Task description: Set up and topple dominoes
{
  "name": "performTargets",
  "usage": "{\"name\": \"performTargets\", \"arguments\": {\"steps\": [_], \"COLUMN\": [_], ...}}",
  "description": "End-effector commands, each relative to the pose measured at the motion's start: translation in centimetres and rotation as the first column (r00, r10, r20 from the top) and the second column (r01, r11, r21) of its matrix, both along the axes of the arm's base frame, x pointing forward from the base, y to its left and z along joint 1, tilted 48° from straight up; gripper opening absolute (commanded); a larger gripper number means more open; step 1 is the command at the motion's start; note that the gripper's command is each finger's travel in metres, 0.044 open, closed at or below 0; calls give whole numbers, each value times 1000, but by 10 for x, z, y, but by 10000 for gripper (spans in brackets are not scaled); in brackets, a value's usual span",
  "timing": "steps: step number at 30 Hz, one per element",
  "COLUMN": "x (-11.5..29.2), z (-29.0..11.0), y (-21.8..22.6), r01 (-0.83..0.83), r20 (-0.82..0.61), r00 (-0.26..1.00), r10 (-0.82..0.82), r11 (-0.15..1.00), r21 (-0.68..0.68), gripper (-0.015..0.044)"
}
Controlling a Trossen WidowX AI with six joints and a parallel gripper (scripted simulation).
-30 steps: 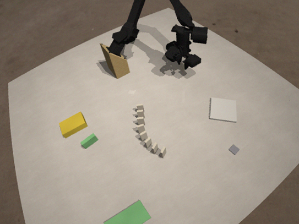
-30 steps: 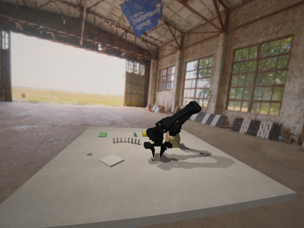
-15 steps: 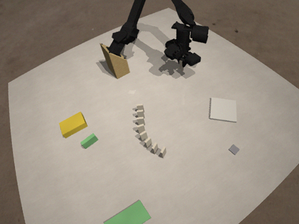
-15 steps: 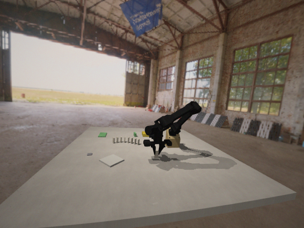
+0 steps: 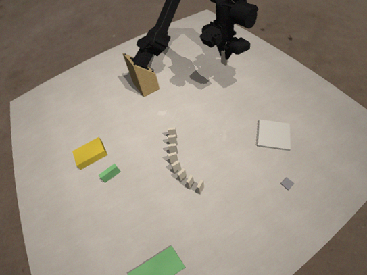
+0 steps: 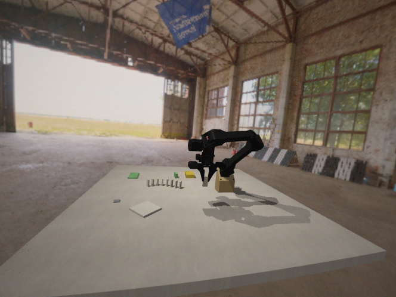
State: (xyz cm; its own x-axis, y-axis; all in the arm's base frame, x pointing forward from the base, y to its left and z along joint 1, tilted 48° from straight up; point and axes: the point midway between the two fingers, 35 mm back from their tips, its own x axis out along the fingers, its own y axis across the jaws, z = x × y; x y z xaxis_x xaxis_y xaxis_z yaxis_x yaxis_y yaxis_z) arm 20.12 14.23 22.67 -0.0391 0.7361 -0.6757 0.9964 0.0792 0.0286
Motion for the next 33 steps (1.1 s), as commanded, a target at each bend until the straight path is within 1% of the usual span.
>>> {"name": "performTargets", "arguments": {"steps": [1,3,5,10,15,26,33], "x": [-4,-4,3,48,66,80,75], "z": [11,11,5,-43,-75,-136,-179], "y": [-7,-7,-11,-52,-82,-140,-177], "r01": [-9,-9,-30,-195,-296,-456,-556], "r20": [3,3,32,222,324,494,604], "r00": [1000,1000,999,954,895,736,583], "r10": [9,9,30,200,305,462,544], "r11": [1000,1000,999,980,952,878,808], "r21": [15,15,9,-43,-78,-142,-192], "gripper": [107,107,107,107,107,107,107]}}
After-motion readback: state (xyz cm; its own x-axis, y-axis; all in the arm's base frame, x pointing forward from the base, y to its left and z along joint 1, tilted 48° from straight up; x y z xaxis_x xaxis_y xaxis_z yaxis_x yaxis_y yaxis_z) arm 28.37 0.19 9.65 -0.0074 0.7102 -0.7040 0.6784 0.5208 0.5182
